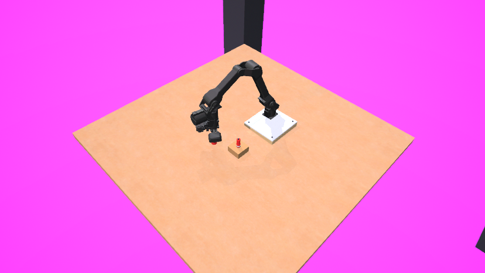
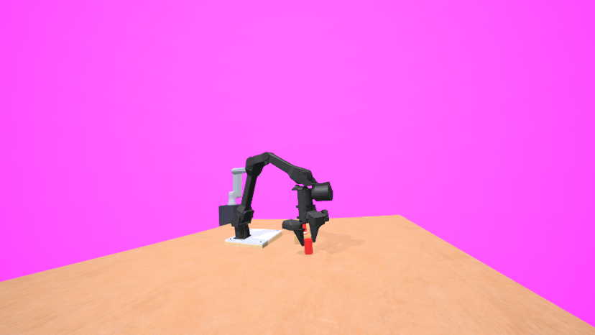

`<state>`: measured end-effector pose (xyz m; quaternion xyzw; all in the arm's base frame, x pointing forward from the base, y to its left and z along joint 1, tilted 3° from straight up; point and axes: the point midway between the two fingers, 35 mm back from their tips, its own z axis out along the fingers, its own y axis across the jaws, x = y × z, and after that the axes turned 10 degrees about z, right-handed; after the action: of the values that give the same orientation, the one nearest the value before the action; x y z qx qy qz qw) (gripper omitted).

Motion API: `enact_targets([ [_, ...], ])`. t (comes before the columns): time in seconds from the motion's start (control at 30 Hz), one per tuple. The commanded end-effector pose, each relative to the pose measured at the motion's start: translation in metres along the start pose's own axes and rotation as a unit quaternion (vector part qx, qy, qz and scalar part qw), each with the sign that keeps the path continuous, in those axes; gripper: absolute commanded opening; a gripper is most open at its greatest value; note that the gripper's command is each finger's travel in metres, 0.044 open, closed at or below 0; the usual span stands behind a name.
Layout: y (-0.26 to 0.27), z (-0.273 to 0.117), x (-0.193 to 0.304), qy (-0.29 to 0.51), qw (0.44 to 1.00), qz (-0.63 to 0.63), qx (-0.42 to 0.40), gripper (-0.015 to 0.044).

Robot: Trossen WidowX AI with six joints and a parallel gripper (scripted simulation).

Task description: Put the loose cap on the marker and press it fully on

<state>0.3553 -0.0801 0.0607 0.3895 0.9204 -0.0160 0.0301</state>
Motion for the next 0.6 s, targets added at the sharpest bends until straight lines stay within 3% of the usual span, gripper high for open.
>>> enact_targets([
  [0.0, -0.001, 0.007, 0.000, -0.001, 1.000, -0.002, 0.001, 0.0251],
  [0.3, -0.001, 0.018, 0.000, -0.001, 1.000, -0.002, 0.001, 0.0251],
  [0.43, -0.002, 0.018, 0.000, -0.001, 1.000, -0.002, 0.001, 0.0146],
  [0.57, -0.002, 0.018, 0.000, -0.001, 1.000, -0.002, 0.001, 0.0120],
])
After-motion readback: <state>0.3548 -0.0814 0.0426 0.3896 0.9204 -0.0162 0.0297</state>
